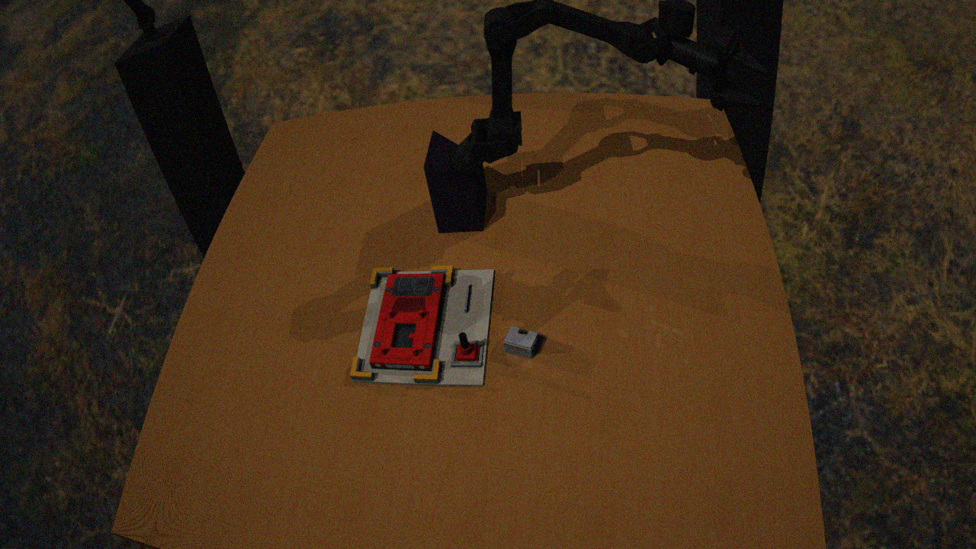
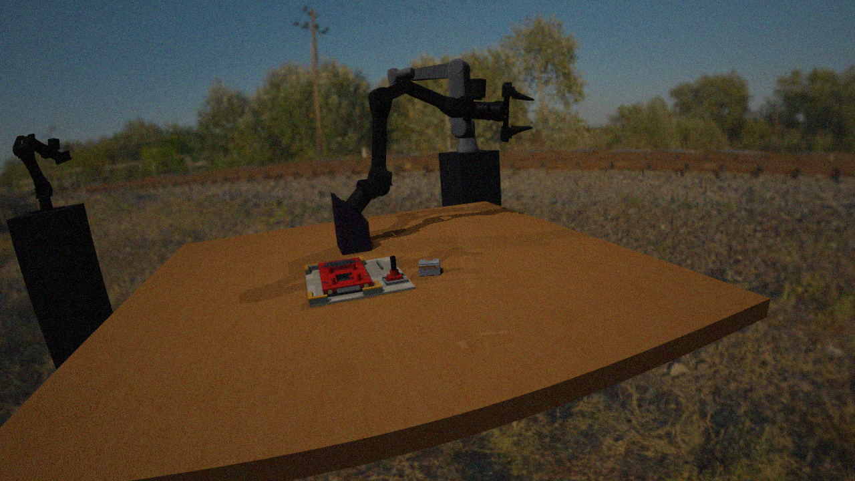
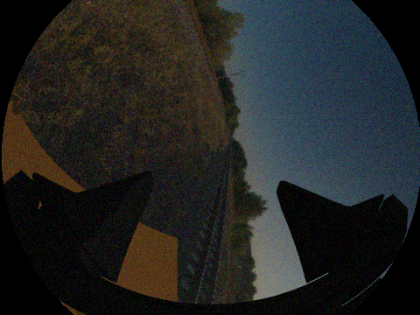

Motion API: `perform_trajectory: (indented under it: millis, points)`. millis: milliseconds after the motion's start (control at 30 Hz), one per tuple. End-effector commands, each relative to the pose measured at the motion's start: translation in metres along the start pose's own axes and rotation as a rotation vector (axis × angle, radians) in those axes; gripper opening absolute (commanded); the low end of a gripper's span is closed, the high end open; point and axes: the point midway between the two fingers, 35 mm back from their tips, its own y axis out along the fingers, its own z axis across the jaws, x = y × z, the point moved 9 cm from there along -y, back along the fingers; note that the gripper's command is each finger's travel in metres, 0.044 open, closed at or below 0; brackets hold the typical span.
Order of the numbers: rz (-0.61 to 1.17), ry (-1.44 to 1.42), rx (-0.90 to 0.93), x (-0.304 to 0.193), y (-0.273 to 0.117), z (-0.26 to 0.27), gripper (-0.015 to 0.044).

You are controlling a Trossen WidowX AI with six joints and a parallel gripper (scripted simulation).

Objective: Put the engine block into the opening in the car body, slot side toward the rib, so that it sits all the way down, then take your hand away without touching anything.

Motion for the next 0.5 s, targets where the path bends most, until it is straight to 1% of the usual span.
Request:
perform_trajectory:
  millis: [0,467]
  points:
    - [0.011,-0.016,0.031,-0.004,0.01,0.011,0.044]
    - [0.097,-0.067,0.162,-0.034,0.042,0.047,0.044]
